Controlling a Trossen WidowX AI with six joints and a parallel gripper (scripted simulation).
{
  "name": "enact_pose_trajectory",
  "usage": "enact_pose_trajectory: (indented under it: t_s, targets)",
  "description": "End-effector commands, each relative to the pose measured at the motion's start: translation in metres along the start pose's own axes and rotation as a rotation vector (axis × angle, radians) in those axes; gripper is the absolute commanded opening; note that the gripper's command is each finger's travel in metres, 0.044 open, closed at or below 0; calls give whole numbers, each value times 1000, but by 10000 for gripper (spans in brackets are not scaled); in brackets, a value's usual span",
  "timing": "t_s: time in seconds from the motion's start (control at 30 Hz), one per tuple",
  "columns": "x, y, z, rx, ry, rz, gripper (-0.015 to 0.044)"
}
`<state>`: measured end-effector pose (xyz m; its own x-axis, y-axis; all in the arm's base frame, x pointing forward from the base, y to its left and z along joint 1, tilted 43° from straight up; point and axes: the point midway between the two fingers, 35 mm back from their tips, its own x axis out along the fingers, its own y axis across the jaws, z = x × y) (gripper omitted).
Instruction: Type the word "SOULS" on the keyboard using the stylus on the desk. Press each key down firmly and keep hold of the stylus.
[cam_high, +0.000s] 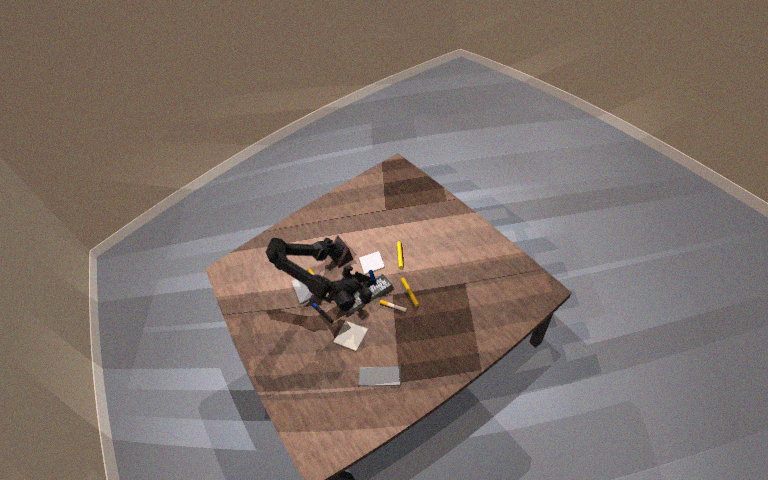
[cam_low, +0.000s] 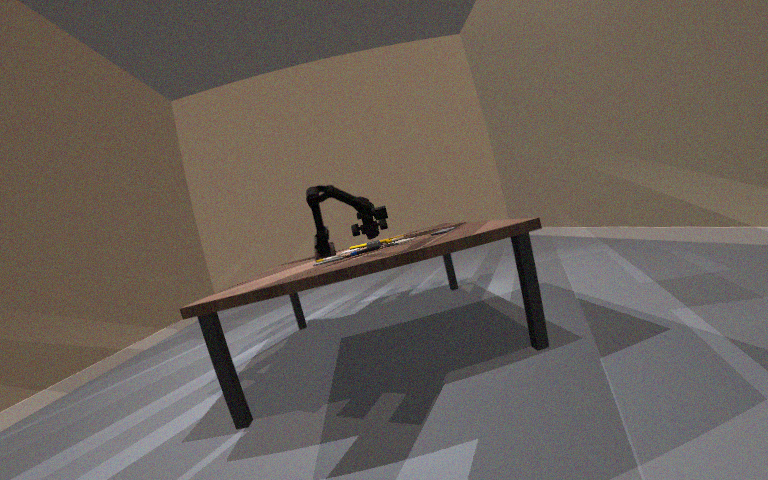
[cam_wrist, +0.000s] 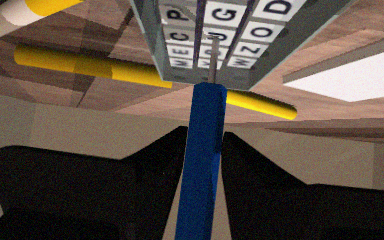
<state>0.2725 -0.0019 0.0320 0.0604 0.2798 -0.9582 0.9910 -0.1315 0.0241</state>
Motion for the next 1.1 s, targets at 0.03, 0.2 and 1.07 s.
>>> enact_pose_trajectory:
  t_s: [0.03, 0.2, 1.07]
  targets:
    - [1, 0, 2, -4, 2, 2, 81]
    - [2, 0, 3, -4, 2, 2, 81]
    - [-16, 1, -27, -8, 3, 4, 71]
